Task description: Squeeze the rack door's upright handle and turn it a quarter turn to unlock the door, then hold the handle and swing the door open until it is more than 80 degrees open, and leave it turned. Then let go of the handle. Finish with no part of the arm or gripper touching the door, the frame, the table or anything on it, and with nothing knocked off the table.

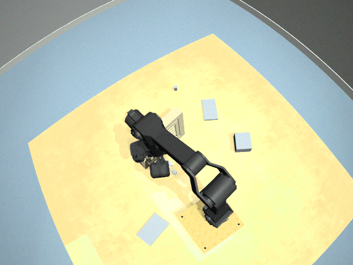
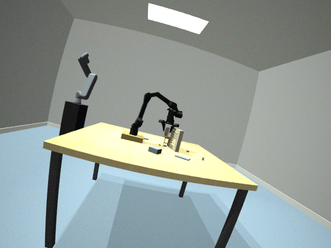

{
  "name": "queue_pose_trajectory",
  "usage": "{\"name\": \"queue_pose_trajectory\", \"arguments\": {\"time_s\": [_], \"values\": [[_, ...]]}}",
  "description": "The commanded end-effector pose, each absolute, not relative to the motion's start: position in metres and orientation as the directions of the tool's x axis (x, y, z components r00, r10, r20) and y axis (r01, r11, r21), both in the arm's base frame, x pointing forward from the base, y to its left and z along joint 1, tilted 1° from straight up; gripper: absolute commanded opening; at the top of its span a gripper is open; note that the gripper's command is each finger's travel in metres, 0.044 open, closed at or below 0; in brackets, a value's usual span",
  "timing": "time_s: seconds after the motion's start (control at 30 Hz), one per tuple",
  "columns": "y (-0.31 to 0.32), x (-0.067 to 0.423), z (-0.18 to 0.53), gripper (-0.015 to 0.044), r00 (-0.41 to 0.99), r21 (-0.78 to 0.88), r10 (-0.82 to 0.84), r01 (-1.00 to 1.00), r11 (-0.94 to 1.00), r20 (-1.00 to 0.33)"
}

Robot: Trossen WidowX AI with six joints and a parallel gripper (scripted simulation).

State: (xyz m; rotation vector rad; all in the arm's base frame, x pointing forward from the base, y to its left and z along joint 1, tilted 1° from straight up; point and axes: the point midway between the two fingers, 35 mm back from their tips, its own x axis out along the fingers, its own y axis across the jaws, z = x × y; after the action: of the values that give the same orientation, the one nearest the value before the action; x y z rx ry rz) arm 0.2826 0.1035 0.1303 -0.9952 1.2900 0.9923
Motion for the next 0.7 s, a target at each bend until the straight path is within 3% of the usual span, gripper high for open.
{"name": "queue_pose_trajectory", "arguments": {"time_s": [0.0, 0.37, 0.67], "values": [[0.1034, 0.2829, 0.1304, 0.0287, 0.034, -0.021, 0.021, -0.896, 0.444, -0.999], [0.1034, 0.2829, 0.1303, 0.0287, 0.033, 0.000, 0.021, -0.537, 0.844, -0.999], [0.1034, 0.2828, 0.1303, 0.0287, 0.033, 0.017, 0.021, -0.120, 0.993, -0.999]]}}
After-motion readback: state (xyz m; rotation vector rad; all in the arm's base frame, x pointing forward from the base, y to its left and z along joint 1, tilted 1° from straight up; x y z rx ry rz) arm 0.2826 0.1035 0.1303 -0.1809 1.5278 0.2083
